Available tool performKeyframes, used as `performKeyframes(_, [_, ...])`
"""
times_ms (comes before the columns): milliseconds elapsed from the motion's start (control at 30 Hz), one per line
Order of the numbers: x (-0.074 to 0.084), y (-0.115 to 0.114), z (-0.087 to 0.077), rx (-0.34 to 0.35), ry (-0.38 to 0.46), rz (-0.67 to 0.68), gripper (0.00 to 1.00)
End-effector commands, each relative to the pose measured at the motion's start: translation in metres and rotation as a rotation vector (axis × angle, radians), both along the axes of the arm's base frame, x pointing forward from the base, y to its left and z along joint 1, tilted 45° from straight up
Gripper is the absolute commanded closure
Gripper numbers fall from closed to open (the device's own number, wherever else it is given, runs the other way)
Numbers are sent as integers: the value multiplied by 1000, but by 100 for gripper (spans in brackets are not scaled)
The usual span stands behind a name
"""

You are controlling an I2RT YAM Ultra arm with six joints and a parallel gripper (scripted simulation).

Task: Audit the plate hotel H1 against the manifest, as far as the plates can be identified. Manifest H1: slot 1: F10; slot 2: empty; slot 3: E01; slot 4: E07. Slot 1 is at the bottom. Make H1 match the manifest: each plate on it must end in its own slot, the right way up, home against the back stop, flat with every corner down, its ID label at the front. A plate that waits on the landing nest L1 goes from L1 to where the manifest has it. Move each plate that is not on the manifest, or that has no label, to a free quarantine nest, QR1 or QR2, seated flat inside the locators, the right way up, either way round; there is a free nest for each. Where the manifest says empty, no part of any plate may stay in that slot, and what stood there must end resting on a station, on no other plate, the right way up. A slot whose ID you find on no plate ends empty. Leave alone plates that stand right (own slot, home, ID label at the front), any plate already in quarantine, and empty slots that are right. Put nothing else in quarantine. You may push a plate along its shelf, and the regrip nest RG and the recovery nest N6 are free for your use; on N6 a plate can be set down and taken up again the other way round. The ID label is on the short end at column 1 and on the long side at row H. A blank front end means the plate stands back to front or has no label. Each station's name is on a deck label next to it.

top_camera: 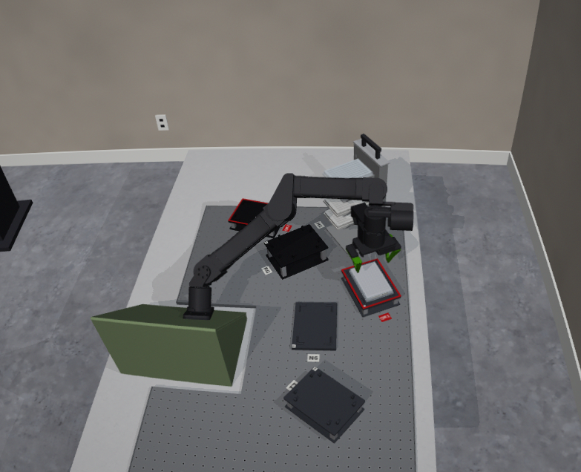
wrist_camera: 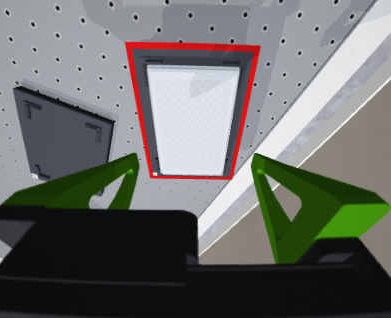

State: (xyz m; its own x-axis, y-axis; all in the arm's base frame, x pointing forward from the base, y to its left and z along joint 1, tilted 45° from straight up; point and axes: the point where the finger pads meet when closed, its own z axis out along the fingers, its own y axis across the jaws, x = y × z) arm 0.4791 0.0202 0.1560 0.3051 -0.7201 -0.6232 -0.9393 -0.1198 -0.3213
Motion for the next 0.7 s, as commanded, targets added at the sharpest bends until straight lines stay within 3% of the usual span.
performKeyframes(0, [0,-9,5,3,-9,-20,0])
performKeyframes(200, [6,-19,11,-10,-58,-20,0])
performKeyframes(233, [-6,-15,10,9,14,-13,0])
performKeyframes(667, [-10,-35,31,9,14,-13,0])
